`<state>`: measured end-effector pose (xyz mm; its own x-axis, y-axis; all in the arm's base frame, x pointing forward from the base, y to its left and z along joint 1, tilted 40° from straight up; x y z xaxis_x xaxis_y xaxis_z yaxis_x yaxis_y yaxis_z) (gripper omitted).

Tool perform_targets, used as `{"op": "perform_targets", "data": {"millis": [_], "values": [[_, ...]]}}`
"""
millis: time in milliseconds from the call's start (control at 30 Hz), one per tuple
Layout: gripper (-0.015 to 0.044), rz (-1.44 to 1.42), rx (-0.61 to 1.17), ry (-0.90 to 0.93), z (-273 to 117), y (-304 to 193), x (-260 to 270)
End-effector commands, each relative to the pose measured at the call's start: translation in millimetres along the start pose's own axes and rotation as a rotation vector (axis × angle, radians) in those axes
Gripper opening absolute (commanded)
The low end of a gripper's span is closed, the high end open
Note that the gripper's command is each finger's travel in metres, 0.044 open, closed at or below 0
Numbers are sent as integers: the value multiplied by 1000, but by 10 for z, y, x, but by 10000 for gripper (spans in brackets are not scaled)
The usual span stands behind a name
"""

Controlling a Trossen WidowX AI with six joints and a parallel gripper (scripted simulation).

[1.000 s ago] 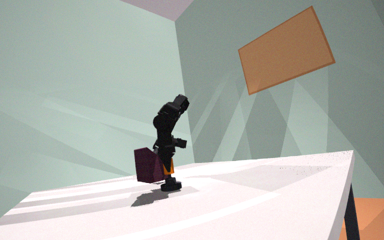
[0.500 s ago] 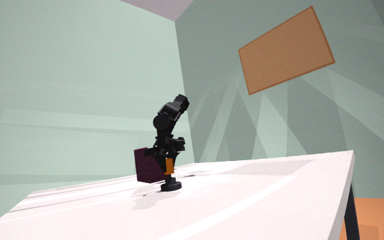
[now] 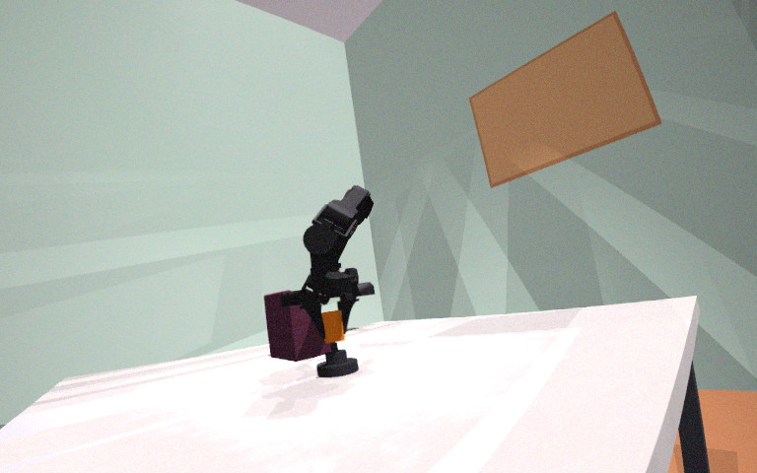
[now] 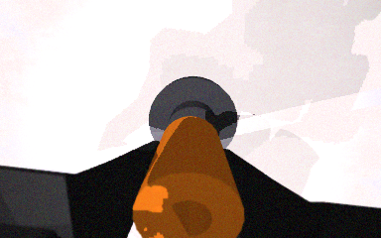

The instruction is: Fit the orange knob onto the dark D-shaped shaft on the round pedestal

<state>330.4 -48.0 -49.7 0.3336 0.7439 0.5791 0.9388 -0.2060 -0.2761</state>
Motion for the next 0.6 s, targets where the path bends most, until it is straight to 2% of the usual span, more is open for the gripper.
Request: {"op": "perform_targets", "data": {"millis": [0, 567], "values": [[0, 18, -5, -1, 0, 9, 1], [0, 18, -5, -1, 37, -17, -24]]}}
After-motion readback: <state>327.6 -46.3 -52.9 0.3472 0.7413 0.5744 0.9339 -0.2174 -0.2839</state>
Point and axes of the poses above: the point midway between the two fingers, 35 mm back from their tips, its own z axis out along the fingers, its own x axis across the jaws, y = z × x, the point moved 3 cm from there along -z, back along the fingers, and after that the axes turned 14 degrees about z, right-handed, at the moved point
